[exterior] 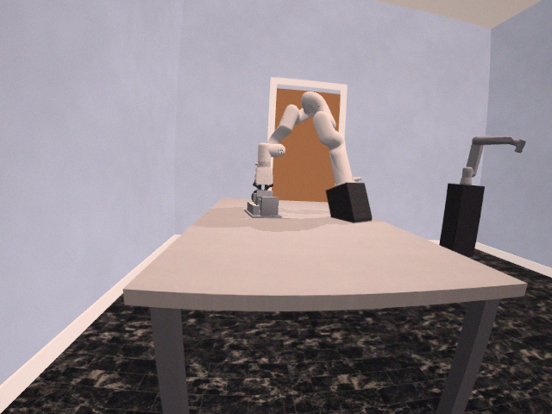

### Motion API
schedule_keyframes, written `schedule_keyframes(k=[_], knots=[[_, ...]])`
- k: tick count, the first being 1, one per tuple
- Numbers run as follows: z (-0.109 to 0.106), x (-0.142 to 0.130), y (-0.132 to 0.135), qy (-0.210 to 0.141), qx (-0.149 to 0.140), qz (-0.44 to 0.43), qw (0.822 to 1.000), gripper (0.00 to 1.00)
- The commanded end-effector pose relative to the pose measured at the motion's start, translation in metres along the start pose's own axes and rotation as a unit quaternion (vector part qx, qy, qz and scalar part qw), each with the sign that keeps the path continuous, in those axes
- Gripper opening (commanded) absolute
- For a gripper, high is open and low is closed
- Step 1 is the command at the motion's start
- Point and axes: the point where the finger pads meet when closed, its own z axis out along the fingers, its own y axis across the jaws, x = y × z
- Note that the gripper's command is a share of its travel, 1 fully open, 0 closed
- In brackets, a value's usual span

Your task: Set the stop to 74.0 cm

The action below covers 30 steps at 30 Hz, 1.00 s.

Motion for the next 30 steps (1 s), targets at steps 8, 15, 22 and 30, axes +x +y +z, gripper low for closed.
schedule_keyframes(k=[8, 15, 22, 30], knots=[[-0.0043, 0.0002, -0.0037, 0.001, 0.002, -0.001, 1.0, 0.06], [-0.0053, 0.0002, -0.0044, 0.001, 0.002, -0.001, 1.0, 0.06], [-0.0054, 0.0002, -0.0045, 0.001, 0.002, -0.001, 1.0, 0.06], [-0.0054, 0.0002, -0.0045, 0.001, 0.002, -0.001, 1.0, 0.06]])
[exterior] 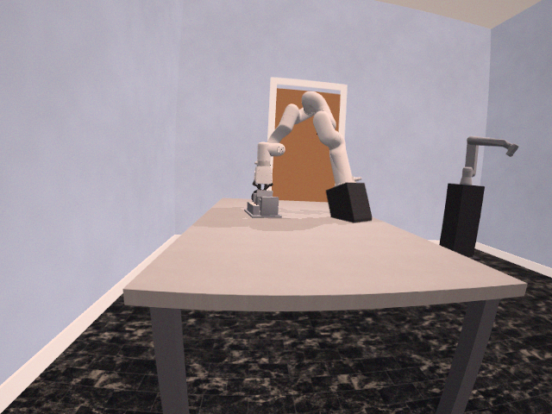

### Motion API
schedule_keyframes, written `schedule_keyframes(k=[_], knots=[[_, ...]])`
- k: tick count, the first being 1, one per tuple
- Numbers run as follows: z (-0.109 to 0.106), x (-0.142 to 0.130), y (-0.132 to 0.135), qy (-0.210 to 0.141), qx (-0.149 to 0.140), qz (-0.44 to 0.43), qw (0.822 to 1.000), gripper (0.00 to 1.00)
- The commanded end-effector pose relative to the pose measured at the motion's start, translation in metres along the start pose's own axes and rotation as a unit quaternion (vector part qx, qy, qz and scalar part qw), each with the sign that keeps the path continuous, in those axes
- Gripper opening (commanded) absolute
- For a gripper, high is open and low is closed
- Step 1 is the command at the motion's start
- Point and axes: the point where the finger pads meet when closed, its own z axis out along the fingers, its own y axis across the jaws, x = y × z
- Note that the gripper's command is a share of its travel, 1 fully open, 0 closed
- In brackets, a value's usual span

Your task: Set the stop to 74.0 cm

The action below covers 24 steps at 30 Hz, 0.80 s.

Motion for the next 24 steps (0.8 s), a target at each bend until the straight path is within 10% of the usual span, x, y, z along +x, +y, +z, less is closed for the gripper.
schedule_keyframes(k=[1, 5, 6, 24], knots=[[-0.0013, 0.0002, -0.0019, 0.001, 0.002, -0.001, 1.0, 0.06], [-0.0013, 0.0002, -0.0019, 0.001, 0.002, -0.001, 1.0, 0.06], [-0.0013, 0.0002, -0.0019, 0.001, 0.002, -0.001, 1.0, 0.57], [-0.0013, 0.0002, -0.0019, 0.001, 0.002, -0.001, 1.0, 0.57]])
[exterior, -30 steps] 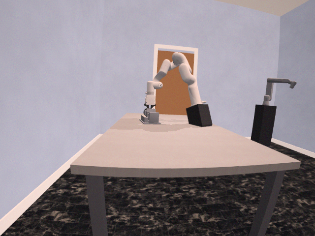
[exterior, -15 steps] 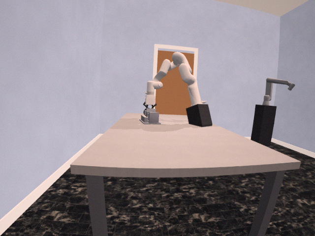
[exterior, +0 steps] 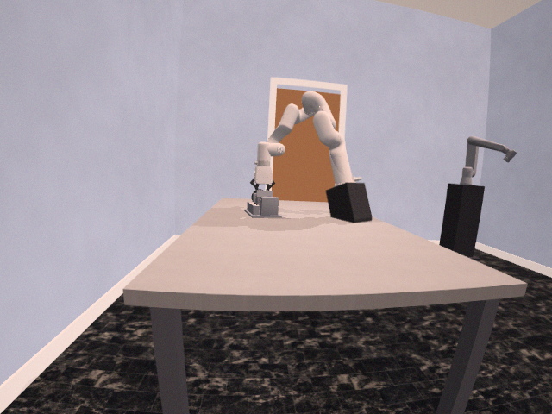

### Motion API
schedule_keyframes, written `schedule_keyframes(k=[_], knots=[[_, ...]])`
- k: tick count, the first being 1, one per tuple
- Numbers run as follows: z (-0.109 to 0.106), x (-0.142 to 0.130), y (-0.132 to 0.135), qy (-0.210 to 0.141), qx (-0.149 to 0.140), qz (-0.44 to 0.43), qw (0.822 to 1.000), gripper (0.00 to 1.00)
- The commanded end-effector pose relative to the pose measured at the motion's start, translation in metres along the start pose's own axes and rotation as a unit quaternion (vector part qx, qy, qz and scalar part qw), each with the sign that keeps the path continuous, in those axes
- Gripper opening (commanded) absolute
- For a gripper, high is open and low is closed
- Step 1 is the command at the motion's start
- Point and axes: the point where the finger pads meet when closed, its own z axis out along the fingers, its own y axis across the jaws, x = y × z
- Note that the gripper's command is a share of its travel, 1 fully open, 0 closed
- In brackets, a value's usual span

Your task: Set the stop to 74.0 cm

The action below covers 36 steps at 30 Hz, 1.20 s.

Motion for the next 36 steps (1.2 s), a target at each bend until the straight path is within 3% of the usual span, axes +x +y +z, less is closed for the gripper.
schedule_keyframes(k=[1, 12, 21, 36], knots=[[-0.001, 0.001, -0.001, 0.001, 0.002, 0.0, 1.0, 0.57], [-0.002, 0.001, -0.001, 0.001, 0.002, 0.0, 1.0, 0.57], [-0.015, 0.001, -0.001, 0.001, 0.002, 0.0, 1.0, 0.57], [-0.073, 0.0, -0.001, 0.001, 0.001, 0.0, 1.0, 0.57]])
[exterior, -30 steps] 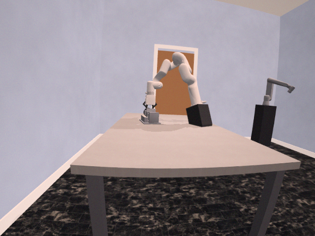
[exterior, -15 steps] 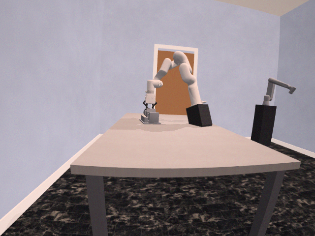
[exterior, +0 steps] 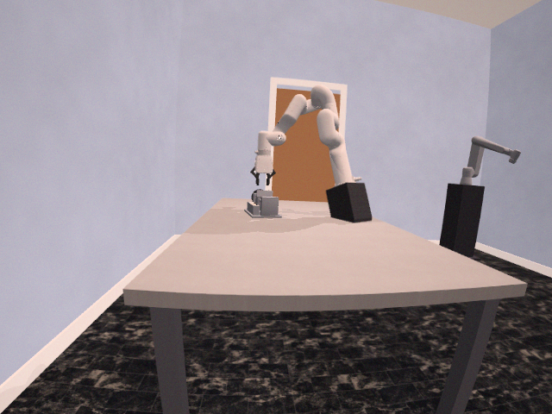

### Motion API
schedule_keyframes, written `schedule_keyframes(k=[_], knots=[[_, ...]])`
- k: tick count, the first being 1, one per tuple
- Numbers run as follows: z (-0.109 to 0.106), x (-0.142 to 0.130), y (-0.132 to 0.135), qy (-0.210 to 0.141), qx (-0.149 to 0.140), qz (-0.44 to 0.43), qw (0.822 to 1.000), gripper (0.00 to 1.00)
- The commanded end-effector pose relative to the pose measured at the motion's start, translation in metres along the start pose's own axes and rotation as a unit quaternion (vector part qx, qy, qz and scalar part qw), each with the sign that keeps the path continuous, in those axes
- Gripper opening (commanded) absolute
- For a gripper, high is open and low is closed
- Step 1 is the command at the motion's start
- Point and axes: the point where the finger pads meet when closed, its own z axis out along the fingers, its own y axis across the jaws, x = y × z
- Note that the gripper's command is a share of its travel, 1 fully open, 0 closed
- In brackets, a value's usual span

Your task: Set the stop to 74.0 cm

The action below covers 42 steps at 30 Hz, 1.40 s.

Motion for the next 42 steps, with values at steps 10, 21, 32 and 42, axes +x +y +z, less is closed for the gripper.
schedule_keyframes(k=[10, 21, 32, 42], knots=[[-0.039, 0.001, -0.001, -0.001, 0.001, 0.0, 1.0, 0.57], [-0.04, 0.001, -0.001, -0.001, 0.001, 0.0, 1.0, 0.57], [-0.04, -0.002, -0.007, -0.001, 0.001, 0.0, 1.0, 0.57], [-0.041, -0.027, -0.058, -0.001, 0.001, 0.0, 1.0, 0.57]])
